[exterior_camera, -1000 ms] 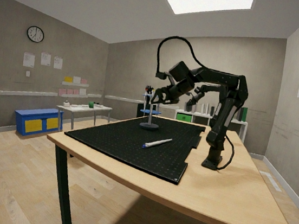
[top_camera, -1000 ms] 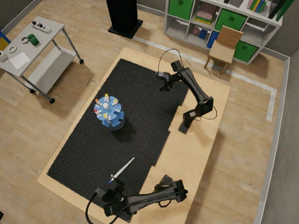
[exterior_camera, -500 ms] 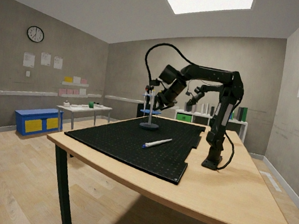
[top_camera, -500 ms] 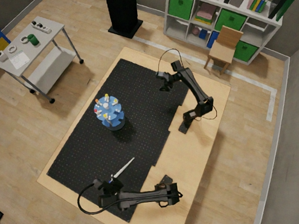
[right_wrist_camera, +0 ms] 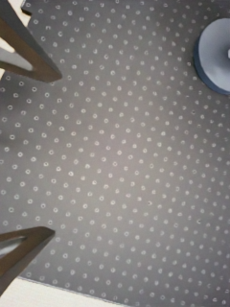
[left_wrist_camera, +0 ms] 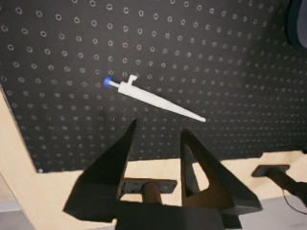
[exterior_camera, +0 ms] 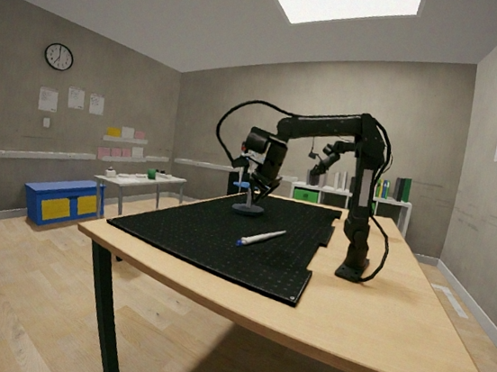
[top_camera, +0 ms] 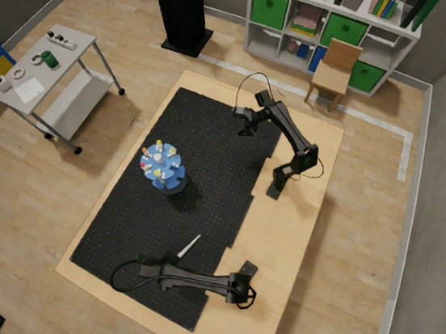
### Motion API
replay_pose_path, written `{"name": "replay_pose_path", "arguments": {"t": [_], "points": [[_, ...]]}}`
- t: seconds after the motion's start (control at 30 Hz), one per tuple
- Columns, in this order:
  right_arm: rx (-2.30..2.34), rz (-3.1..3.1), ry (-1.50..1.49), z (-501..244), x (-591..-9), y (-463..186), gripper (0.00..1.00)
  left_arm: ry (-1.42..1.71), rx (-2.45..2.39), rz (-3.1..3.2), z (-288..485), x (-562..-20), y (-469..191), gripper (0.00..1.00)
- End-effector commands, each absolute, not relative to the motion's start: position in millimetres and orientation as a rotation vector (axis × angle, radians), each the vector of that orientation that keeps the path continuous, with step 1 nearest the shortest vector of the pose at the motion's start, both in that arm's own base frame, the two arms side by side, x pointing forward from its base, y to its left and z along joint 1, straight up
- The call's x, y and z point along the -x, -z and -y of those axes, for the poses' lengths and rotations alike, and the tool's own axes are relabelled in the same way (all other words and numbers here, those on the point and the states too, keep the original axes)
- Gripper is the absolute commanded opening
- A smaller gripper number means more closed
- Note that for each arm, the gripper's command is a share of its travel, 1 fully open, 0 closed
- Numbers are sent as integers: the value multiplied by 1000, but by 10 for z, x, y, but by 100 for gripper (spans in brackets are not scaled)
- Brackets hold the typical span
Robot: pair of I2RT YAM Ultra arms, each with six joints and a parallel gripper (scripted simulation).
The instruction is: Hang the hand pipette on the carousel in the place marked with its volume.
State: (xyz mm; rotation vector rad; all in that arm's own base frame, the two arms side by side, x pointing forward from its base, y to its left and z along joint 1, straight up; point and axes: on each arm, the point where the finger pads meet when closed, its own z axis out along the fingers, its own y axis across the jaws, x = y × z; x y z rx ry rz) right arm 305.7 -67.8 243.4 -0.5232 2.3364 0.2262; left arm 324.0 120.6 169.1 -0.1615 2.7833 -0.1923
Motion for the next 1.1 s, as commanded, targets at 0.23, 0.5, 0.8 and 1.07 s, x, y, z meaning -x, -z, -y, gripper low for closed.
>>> {"name": "replay_pose_path", "arguments": {"t": [0.23, 0.5, 0.8, 1.07], "points": [[530, -2299, -210, 697, -3091, -2528, 100, 15, 485, -3075, -1062, -3186, -1459, 54], [530, -2299, -210, 697, -3091, -2528, 100, -22, 589, -3049, -1122, -3152, -1572, 54], [530, -2299, -210, 697, -3091, -2528, 100, -14, 971, -2970, -1105, -3166, -1508, 54], [530, -2299, -210, 697, -3091, -2528, 100, -10, 1354, -2815, -1105, -3166, -1508, 54]]}}
